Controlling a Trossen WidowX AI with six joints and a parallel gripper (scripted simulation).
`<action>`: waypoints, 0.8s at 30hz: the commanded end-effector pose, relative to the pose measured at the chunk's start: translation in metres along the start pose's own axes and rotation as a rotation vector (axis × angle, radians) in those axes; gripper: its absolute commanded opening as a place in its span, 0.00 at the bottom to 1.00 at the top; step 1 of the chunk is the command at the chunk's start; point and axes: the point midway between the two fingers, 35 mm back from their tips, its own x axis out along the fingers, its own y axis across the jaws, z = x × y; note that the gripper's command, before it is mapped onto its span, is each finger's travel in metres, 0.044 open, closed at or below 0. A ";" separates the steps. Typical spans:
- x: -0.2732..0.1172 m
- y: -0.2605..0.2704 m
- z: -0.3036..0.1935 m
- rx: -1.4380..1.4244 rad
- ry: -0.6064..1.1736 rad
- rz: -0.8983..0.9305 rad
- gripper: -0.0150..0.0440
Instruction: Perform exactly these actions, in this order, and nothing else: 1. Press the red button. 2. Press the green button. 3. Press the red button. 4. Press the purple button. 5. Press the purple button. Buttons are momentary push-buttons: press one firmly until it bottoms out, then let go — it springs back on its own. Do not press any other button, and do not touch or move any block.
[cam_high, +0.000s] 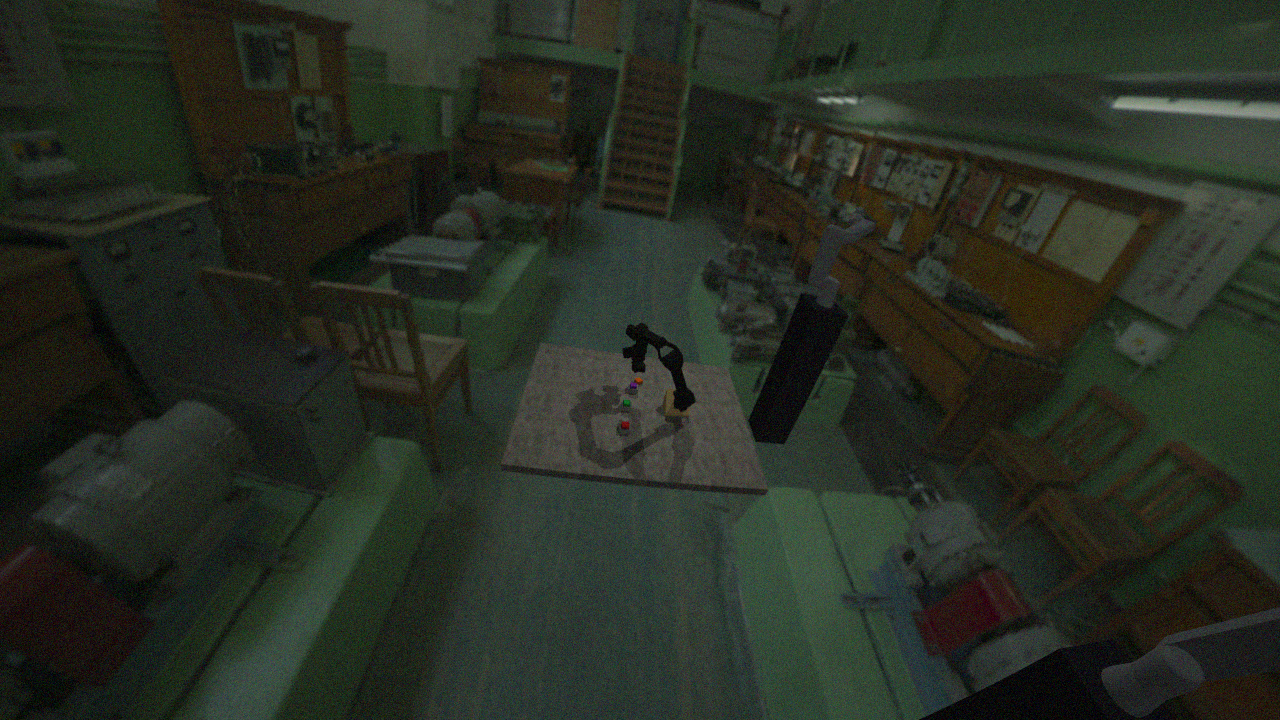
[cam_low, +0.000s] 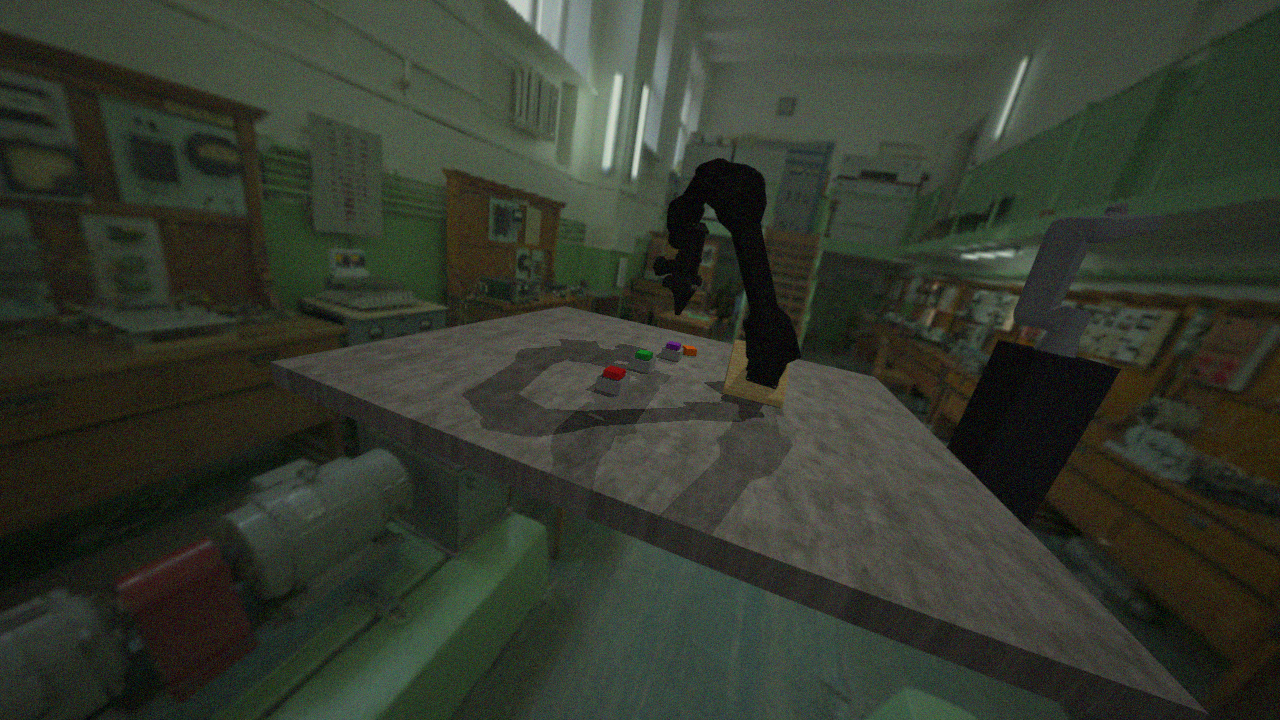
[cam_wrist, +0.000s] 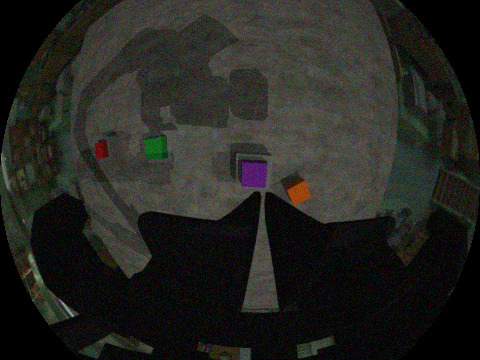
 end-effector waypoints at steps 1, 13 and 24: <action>0.045 0.003 -0.005 0.008 0.018 0.025 0.29; 0.056 0.003 -0.005 0.008 0.017 0.025 0.29; 0.074 0.004 -0.006 0.007 0.017 0.026 0.29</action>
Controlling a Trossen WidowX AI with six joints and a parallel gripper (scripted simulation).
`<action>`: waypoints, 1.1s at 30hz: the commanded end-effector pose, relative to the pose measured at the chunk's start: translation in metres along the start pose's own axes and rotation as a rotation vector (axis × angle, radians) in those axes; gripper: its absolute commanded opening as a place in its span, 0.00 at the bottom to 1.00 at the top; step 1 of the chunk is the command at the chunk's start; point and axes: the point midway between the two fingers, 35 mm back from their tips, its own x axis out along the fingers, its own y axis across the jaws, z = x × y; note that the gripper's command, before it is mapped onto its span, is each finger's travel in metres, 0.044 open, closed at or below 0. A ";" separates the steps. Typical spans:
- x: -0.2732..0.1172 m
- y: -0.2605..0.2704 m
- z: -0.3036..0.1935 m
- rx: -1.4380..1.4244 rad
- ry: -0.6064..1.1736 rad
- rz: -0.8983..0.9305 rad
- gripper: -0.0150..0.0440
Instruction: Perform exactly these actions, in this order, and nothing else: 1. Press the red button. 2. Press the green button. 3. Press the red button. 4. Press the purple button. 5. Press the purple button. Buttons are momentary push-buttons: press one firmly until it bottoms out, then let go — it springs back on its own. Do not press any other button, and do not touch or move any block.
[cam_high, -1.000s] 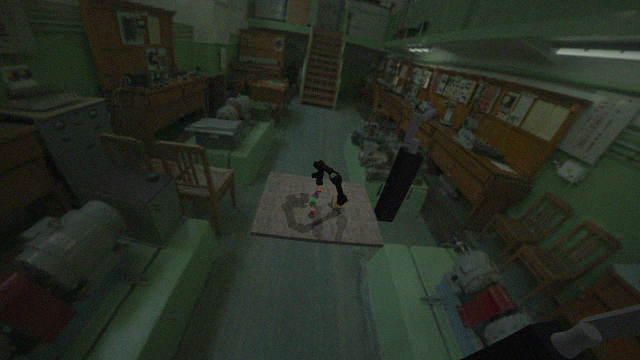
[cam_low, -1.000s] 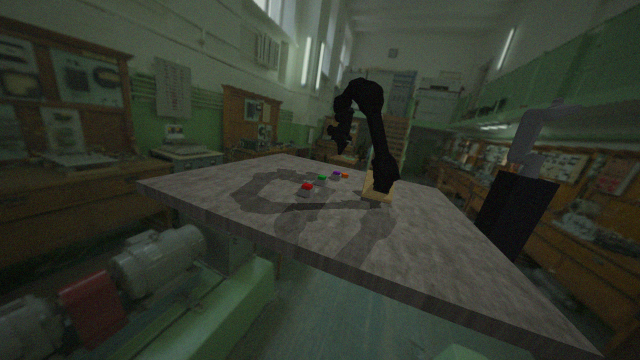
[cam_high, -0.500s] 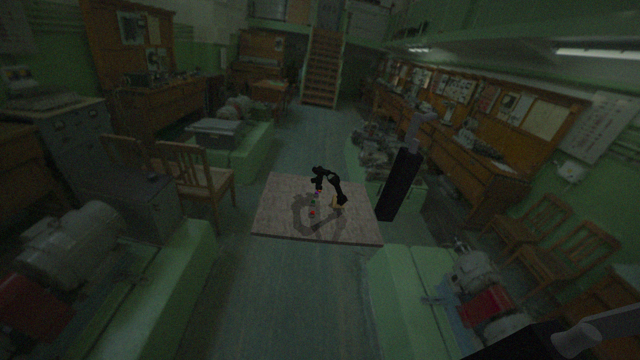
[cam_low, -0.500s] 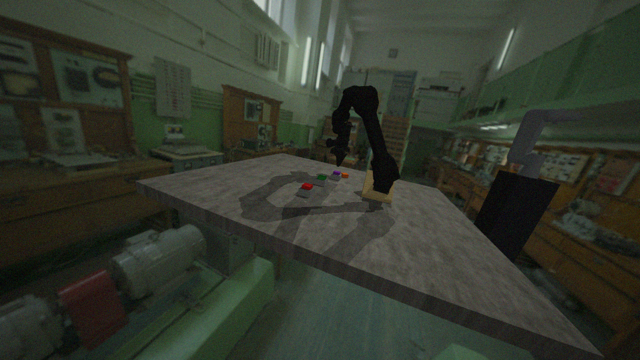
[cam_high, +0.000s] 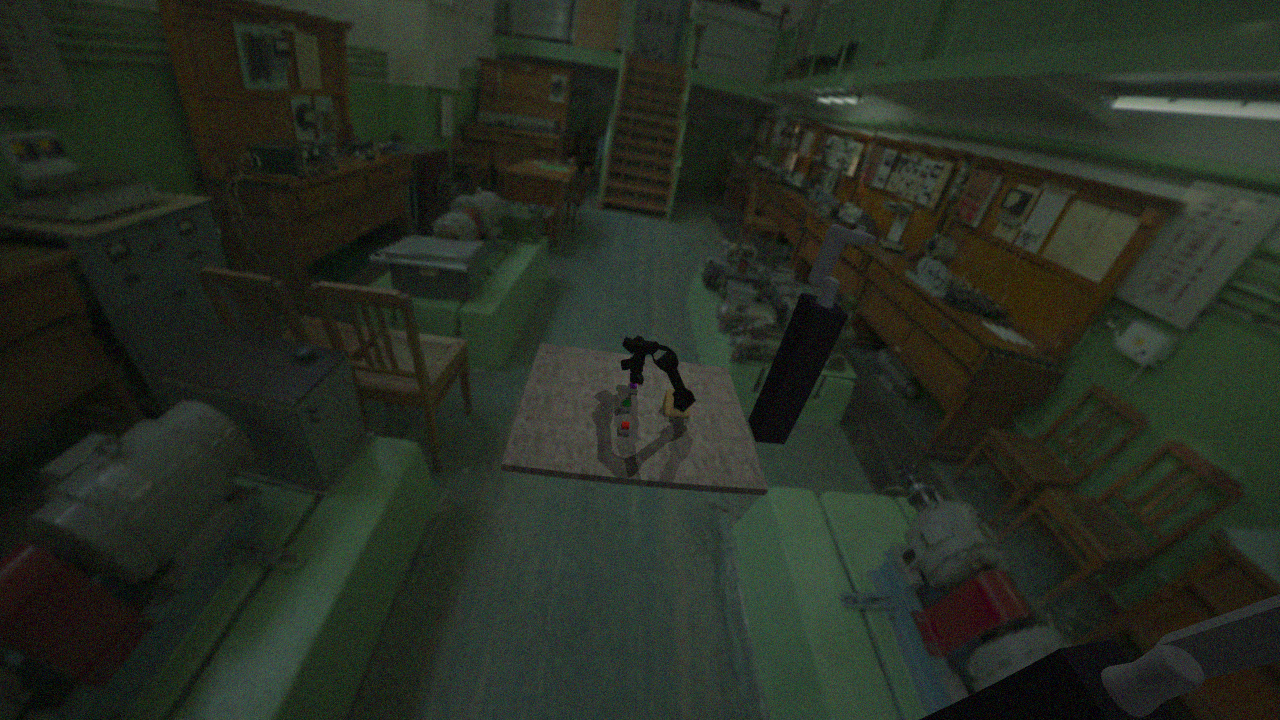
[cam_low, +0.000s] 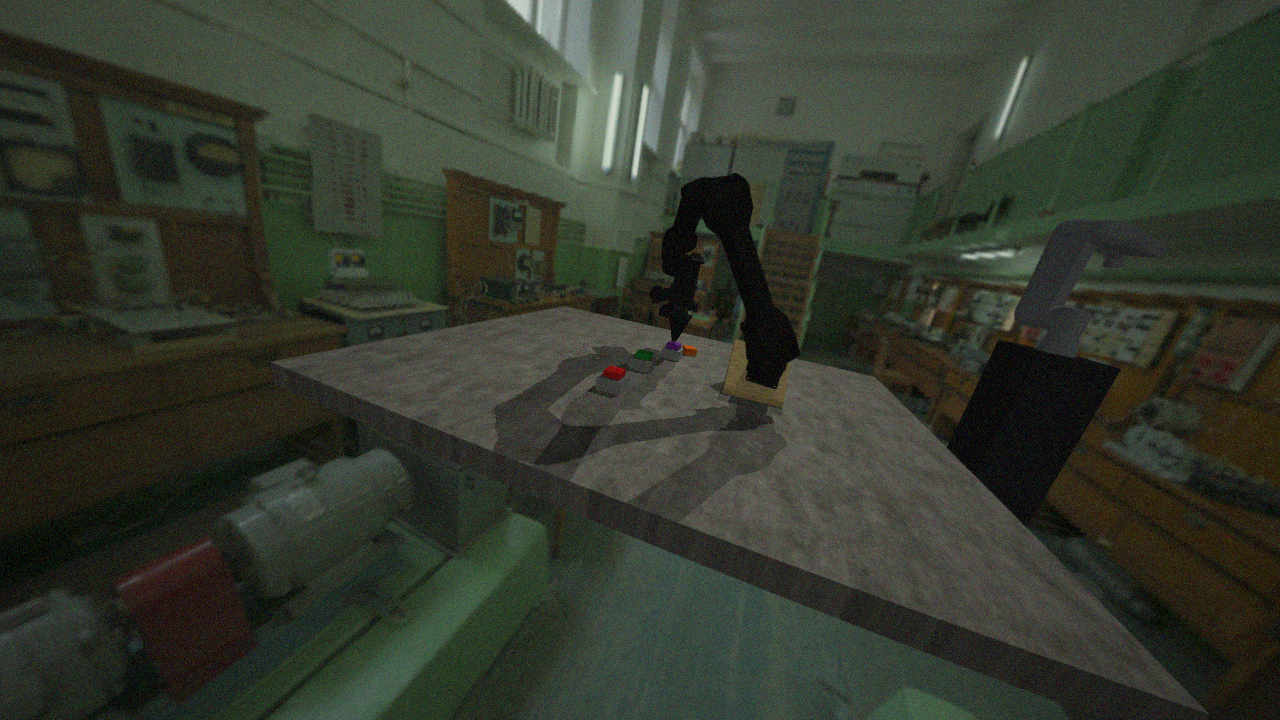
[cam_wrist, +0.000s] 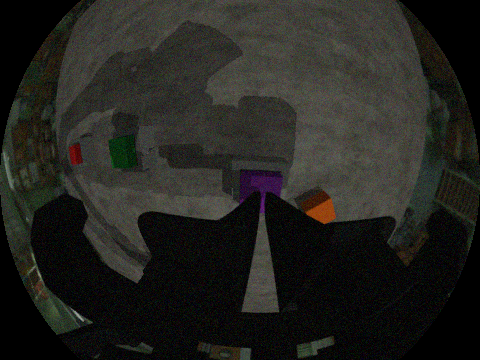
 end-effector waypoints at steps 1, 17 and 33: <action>0.009 0.001 -0.001 0.009 0.001 0.008 0.29; 0.013 0.001 -0.002 0.009 0.000 0.008 0.29; -0.020 0.000 -0.002 0.009 0.001 0.007 0.29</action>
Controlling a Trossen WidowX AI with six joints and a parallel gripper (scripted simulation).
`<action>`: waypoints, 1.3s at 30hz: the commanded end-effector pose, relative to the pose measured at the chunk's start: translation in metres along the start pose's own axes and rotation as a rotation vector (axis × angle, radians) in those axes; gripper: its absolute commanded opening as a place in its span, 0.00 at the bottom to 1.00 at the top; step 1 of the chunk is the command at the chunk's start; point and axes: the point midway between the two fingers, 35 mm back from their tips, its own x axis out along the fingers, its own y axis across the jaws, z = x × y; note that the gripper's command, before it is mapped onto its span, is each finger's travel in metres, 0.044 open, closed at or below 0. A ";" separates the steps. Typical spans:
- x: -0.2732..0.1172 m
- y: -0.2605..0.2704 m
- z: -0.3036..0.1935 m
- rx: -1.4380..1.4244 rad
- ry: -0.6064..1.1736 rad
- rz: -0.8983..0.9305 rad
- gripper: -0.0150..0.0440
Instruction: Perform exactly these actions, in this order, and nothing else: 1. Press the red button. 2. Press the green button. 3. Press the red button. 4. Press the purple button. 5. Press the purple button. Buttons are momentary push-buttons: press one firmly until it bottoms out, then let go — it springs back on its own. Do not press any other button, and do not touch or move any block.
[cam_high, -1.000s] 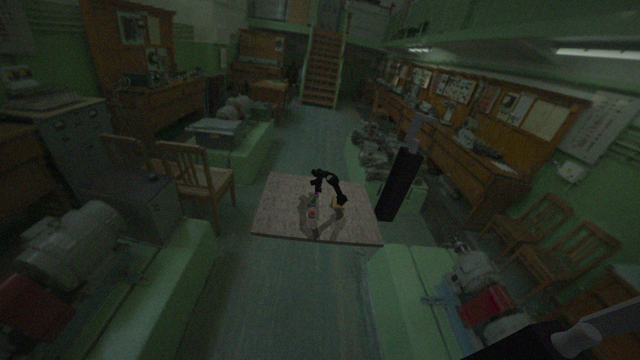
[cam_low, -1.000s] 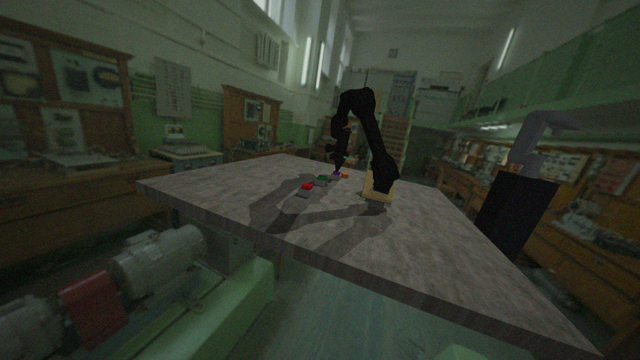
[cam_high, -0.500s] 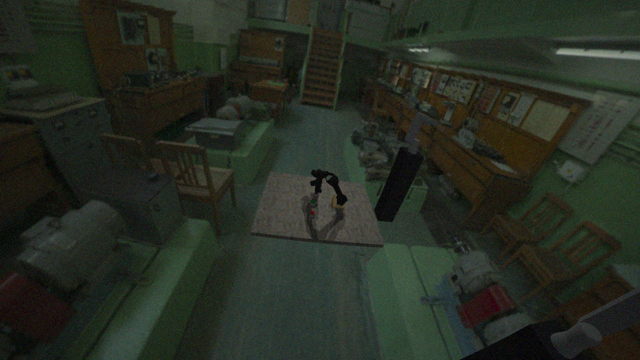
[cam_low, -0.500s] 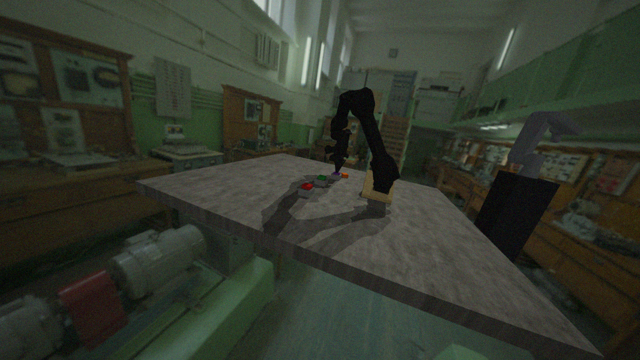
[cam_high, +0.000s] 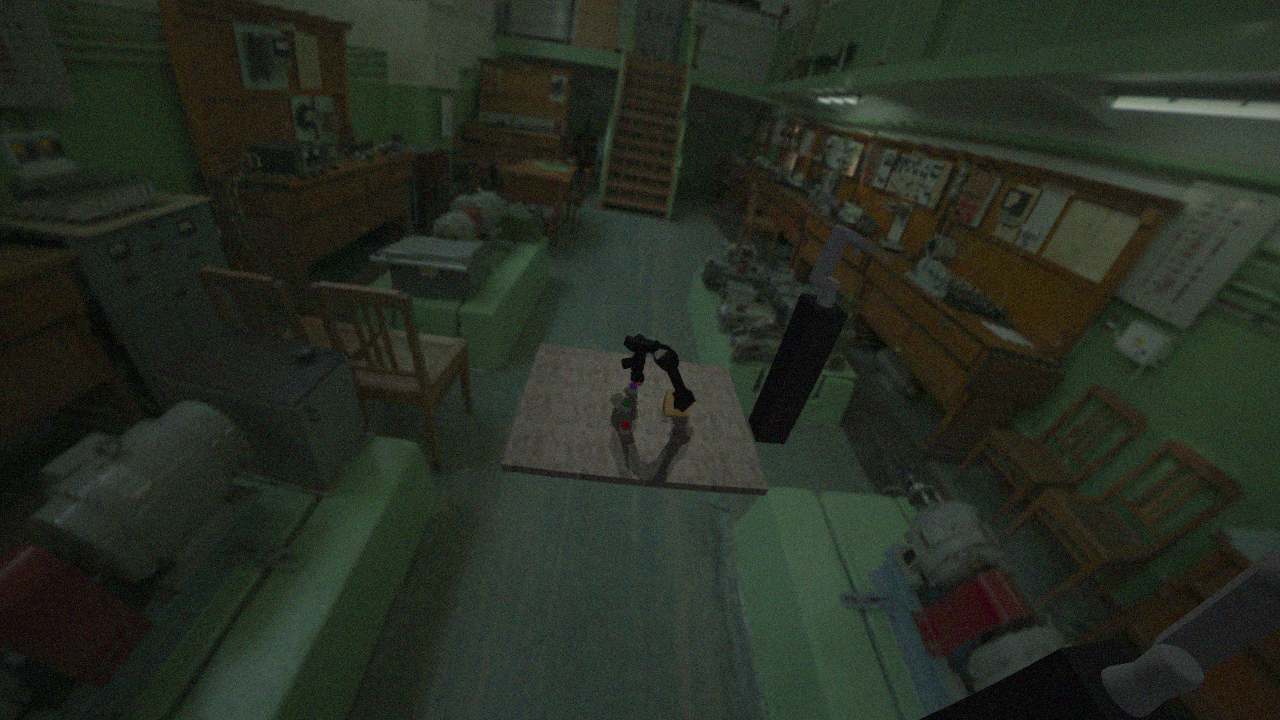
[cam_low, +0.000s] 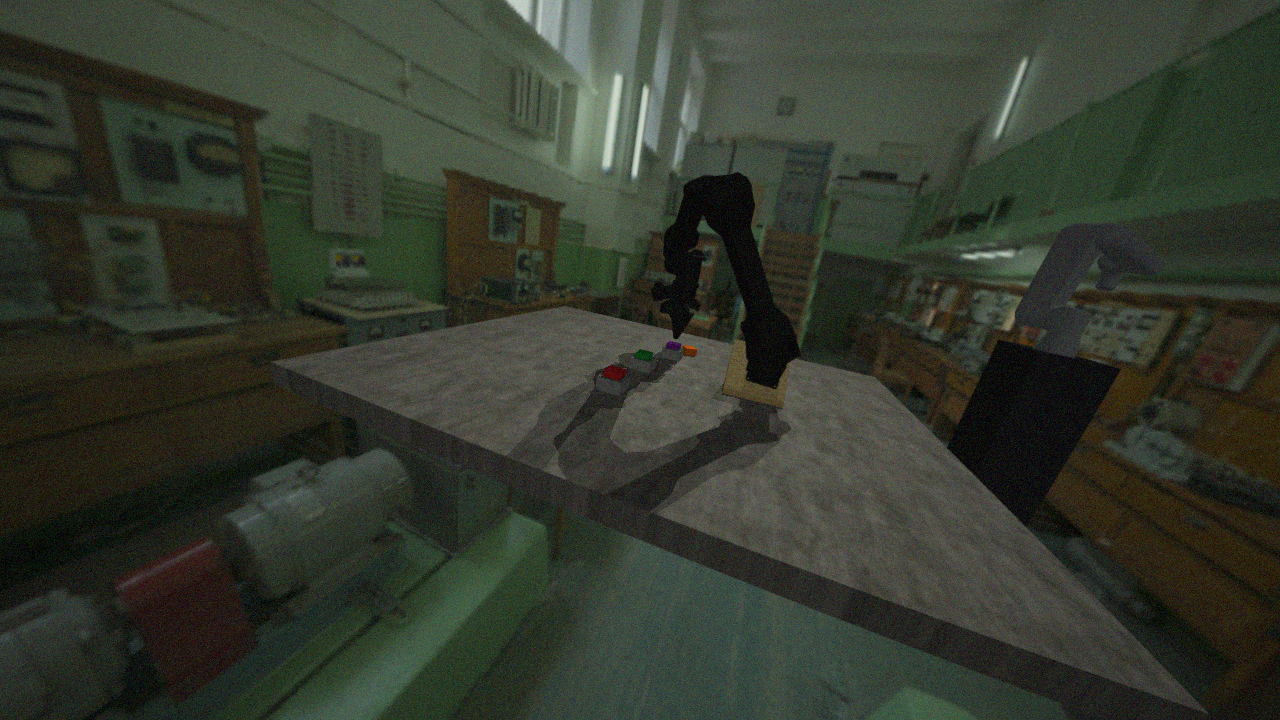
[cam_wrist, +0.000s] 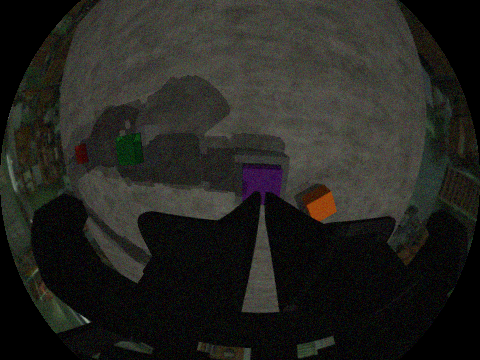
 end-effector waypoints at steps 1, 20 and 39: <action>-0.012 0.000 0.002 -0.010 -0.004 -0.011 0.29; 0.013 0.000 0.002 -0.011 -0.005 -0.010 0.29; 0.020 0.000 0.002 -0.011 -0.005 -0.009 0.29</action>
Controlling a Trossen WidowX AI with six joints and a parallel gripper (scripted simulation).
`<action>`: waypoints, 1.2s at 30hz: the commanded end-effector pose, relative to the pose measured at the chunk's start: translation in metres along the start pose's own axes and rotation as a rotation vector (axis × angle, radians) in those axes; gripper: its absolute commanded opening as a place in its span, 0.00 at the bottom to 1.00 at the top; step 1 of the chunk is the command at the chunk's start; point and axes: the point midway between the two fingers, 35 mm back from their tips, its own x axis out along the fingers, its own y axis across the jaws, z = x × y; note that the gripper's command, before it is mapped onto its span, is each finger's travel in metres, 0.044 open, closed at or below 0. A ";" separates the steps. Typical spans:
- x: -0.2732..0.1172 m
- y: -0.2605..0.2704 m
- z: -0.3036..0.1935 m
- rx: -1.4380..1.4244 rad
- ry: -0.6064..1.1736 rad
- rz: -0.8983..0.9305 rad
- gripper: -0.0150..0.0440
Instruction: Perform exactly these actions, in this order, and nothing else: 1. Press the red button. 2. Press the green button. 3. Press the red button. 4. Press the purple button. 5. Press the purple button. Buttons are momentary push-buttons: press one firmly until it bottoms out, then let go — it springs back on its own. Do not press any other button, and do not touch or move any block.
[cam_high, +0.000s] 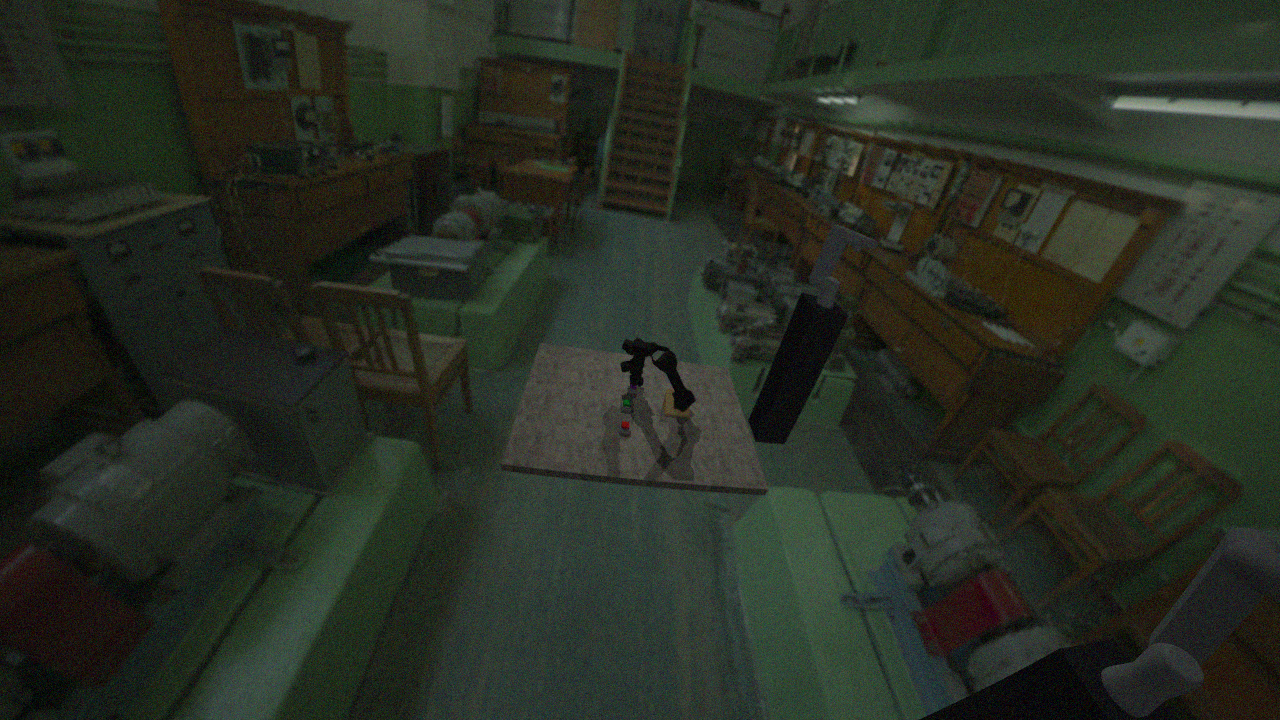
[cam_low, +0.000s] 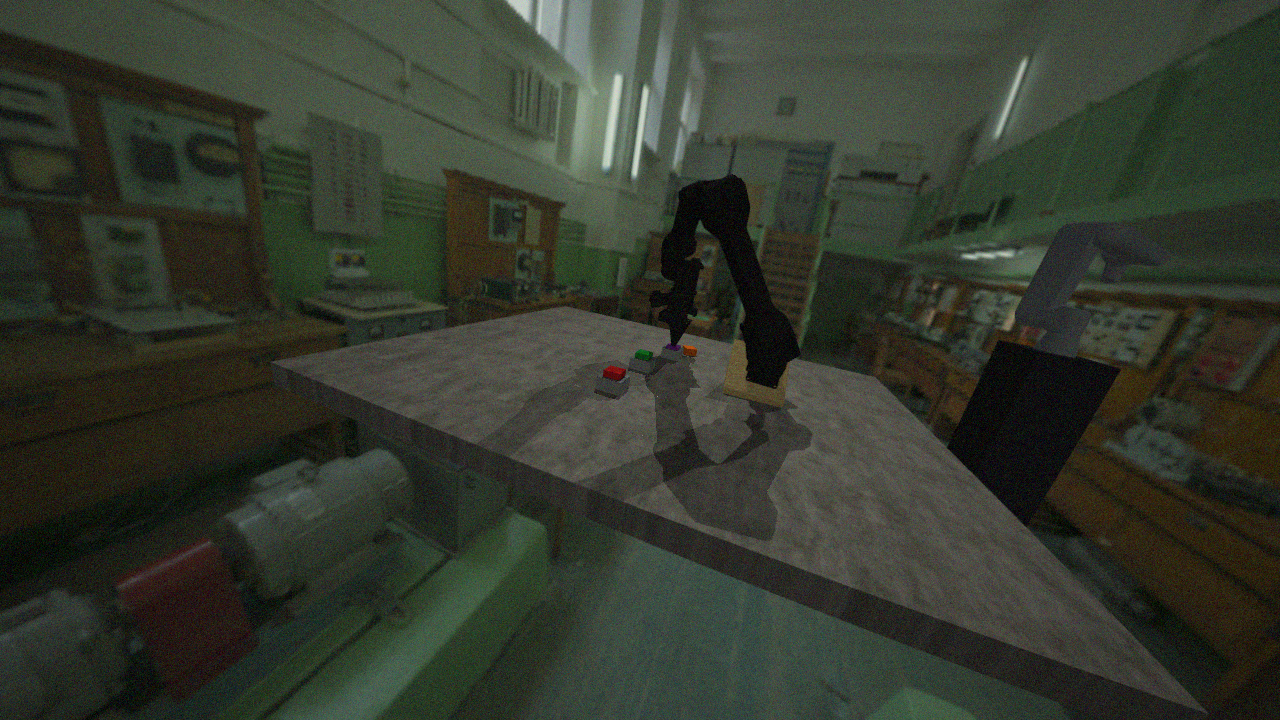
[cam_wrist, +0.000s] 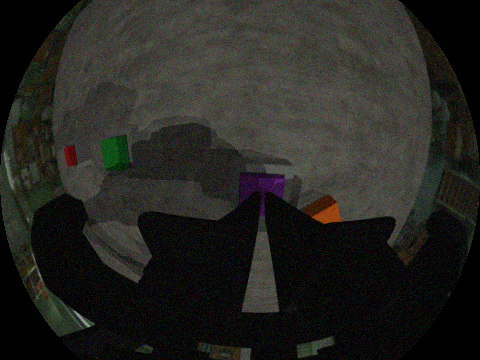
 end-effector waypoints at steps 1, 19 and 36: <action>0.001 0.000 0.000 0.007 0.000 0.004 0.29; -0.036 0.009 0.006 0.011 -0.002 -0.003 0.38; -0.091 0.277 0.035 0.047 -0.033 0.015 0.93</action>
